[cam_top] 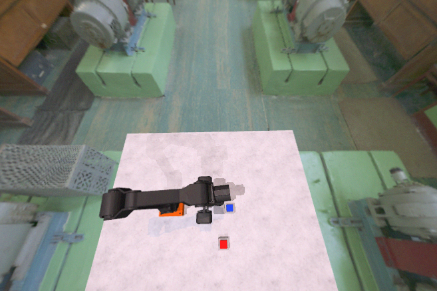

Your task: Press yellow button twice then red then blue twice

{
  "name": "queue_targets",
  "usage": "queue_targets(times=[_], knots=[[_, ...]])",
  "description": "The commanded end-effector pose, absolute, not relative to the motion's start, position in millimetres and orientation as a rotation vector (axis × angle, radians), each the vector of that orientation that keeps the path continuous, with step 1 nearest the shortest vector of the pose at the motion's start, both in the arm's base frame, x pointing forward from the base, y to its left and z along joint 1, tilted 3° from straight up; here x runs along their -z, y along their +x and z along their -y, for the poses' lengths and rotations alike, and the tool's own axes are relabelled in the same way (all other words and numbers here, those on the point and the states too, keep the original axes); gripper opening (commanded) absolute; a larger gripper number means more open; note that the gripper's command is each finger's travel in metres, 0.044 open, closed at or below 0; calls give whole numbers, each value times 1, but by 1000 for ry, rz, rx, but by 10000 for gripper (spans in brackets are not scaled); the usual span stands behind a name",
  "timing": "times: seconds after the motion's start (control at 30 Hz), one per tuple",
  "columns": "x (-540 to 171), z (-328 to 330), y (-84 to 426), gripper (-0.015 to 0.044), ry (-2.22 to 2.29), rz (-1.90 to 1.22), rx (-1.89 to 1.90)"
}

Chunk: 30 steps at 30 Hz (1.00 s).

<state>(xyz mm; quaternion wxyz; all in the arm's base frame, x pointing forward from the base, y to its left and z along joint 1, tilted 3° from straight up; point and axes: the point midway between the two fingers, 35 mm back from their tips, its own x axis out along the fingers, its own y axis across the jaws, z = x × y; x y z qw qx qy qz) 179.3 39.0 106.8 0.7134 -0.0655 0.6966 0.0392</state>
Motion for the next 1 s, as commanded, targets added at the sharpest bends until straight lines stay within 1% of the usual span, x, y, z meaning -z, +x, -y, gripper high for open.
queue_targets(times=[0.0, 0.07, 0.3, 0.33, 0.97], knots=[[-68, -36, 177, 269, -162, -1565, -87], [-53, -35, 176, 216, -162, -1566, -87], [-51, -35, 175, 32, -162, -1566, -87], [-51, -35, 175, 20, -162, -1566, -87], [-40, -34, 176, 20, -162, -1566, -87]])
